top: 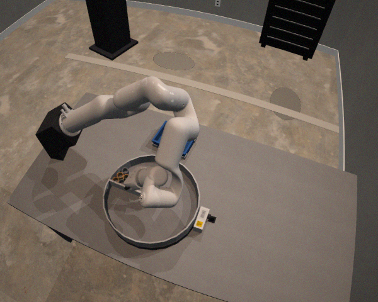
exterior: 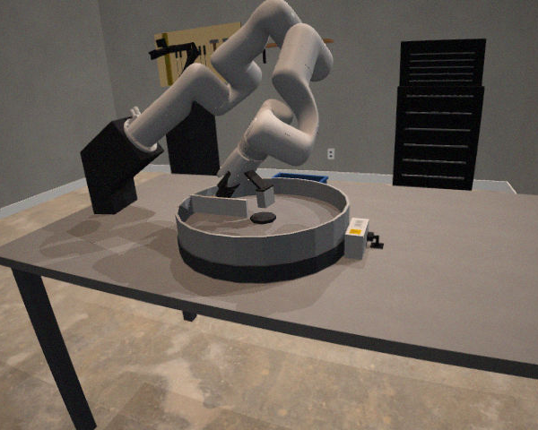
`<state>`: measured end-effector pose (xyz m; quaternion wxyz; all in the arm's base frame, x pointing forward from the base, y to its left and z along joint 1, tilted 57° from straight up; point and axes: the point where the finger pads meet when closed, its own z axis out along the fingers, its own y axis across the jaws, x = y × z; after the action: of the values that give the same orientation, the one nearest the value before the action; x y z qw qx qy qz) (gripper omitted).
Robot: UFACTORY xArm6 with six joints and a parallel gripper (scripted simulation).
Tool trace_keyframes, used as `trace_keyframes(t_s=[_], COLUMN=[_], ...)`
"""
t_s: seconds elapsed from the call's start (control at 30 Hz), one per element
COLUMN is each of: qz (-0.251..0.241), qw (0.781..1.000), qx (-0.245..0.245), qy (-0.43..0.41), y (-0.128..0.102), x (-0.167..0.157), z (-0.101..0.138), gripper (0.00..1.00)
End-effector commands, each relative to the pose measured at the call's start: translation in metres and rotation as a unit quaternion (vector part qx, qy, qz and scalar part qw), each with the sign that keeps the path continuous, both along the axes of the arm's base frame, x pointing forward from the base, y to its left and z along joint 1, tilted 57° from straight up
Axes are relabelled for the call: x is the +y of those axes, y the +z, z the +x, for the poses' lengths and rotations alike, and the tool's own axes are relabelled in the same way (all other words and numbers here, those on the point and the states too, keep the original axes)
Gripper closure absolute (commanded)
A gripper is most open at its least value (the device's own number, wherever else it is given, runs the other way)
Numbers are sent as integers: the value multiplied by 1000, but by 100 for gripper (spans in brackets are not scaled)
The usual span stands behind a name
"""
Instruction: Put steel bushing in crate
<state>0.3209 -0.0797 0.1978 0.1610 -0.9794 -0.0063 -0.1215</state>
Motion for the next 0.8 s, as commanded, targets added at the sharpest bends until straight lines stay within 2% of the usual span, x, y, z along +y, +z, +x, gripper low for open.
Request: trace_keyframes(t_s=[0.0,0.77], qz=[0,0], qw=[1000,1000], qx=[-1,-1], qy=[0,0], y=[0,-5], x=[0,2], z=[0,9], gripper=[90,90])
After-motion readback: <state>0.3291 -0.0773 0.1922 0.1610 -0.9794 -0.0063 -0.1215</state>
